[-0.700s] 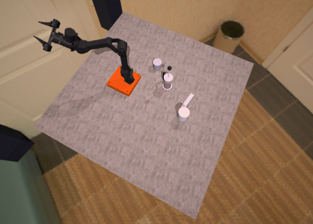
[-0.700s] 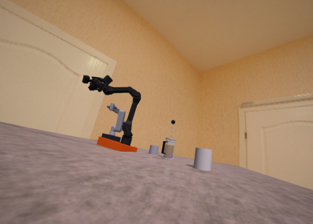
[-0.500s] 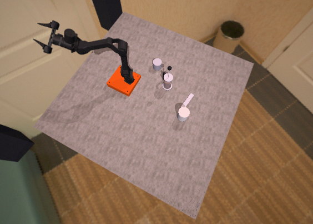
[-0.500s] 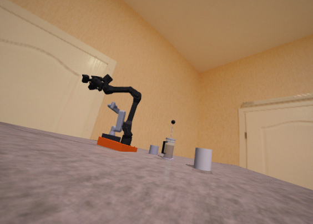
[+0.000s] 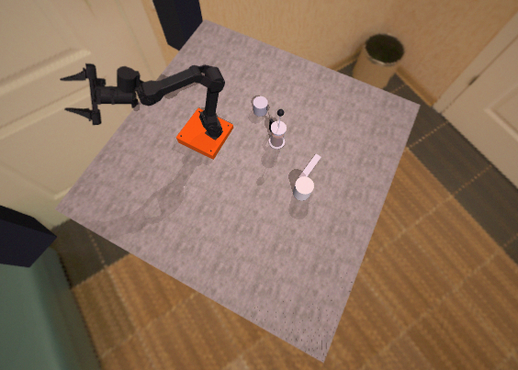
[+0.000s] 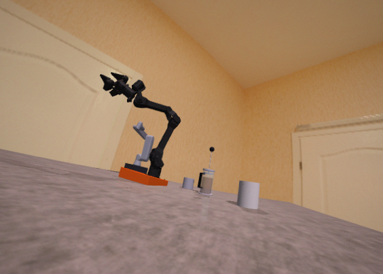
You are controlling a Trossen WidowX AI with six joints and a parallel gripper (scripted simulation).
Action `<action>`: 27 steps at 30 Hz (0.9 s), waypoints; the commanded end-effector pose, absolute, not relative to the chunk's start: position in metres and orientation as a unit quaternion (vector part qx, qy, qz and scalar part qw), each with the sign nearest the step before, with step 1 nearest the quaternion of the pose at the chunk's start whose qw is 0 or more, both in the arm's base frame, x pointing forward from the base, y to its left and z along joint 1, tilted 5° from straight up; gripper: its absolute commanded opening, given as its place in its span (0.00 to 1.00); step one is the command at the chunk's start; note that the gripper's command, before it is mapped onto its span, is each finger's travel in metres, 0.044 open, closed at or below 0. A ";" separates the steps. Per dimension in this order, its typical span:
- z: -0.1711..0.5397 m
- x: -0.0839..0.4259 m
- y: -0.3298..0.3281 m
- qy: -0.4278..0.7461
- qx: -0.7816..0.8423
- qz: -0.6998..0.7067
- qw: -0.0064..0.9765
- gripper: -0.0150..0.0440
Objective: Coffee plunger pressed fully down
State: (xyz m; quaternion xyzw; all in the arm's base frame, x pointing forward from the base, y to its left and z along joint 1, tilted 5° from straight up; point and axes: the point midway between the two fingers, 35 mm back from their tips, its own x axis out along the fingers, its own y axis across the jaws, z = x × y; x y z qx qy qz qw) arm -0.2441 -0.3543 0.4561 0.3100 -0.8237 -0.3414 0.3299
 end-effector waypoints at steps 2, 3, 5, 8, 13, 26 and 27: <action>0.450 -0.186 -0.373 -0.764 0.352 -0.391 0.373 1.00; 0.449 -0.169 -0.378 -0.747 0.365 -0.401 0.385 1.00; 0.448 -0.135 -0.386 -0.710 0.389 -0.418 0.412 1.00; 0.447 -0.084 -0.391 -0.653 0.427 -0.431 0.452 1.00; 0.442 -0.005 -0.386 -0.552 0.455 -0.455 0.530 1.00; 0.414 0.193 -0.282 -0.218 0.456 -0.394 0.768 1.00; 0.411 0.205 -0.269 -0.192 0.449 -0.381 0.785 1.00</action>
